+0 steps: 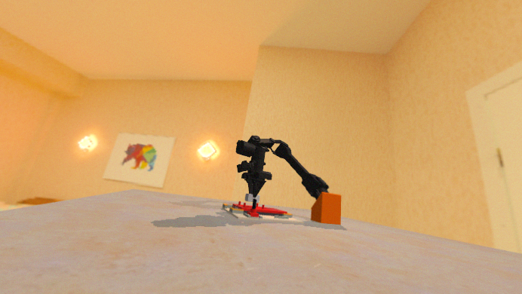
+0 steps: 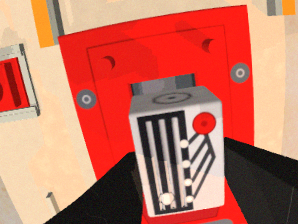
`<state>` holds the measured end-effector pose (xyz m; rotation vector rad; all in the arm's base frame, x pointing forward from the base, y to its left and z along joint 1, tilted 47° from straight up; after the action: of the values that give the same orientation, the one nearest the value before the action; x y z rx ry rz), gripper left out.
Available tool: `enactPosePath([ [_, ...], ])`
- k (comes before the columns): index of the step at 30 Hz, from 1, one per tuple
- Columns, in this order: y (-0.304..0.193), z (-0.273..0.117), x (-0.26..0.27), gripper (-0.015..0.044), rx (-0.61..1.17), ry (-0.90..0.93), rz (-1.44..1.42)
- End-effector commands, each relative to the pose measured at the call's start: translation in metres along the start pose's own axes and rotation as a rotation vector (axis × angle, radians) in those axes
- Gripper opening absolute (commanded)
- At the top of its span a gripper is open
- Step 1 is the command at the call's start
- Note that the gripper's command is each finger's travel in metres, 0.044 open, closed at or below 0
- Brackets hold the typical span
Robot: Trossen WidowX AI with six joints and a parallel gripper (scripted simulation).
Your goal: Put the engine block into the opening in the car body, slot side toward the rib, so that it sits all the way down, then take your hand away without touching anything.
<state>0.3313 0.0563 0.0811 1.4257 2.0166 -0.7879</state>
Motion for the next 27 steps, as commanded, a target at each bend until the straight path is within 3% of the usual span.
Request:
enactPosePath([
  [1, 0.0004, -0.0004, -0.0004, 0.0160, -0.003, -0.003, 0.010],
  [27, 0.0005, 0.0037, -0.0006, 0.0160, -0.003, -0.003, -0.006],
])
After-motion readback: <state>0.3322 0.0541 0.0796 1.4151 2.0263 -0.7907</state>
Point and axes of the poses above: the point midway between the two fingers, 35 mm back from their tips, its own z axis out along the fingers, its own x axis across the jaws, y = z × x, the point moved 5 cm from there along -z, back along the fingers, and after that the axes turned 8 degrees about -z, right-handed, at the moved point
